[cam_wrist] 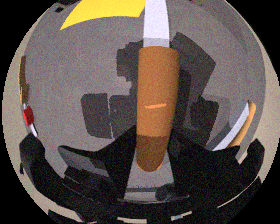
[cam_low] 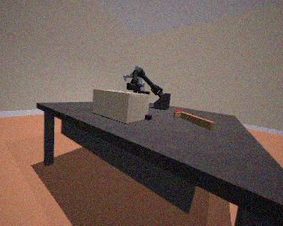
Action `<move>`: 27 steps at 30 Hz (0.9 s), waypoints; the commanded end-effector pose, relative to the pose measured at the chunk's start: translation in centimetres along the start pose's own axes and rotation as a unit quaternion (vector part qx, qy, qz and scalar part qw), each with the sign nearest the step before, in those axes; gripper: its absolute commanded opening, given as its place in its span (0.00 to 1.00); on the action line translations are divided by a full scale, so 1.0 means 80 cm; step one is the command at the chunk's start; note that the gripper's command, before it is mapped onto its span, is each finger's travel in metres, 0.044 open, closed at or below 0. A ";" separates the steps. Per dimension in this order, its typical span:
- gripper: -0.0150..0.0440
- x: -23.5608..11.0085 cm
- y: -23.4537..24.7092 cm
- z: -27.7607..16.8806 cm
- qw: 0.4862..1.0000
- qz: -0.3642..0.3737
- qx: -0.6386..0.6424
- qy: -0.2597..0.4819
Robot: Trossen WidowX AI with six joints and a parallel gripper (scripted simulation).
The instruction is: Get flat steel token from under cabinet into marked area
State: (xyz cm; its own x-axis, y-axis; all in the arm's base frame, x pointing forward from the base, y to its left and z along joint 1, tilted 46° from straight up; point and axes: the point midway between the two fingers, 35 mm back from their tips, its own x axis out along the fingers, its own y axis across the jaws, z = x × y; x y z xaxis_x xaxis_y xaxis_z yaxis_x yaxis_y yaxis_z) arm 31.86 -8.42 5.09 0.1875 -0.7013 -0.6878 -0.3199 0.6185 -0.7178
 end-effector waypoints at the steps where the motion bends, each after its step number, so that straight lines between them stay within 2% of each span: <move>1: 0.25 0.000 0.000 0.009 1.000 -0.001 0.001 0.000; 27: 0.25 -0.001 -0.002 0.045 1.000 -0.001 0.002 -0.001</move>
State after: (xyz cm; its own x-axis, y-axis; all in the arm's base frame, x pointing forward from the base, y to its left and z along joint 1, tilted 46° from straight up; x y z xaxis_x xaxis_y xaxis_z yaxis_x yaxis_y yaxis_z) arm 34.71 -7.38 4.89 0.1878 -0.7011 -0.6879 -0.3188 0.6189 -0.7178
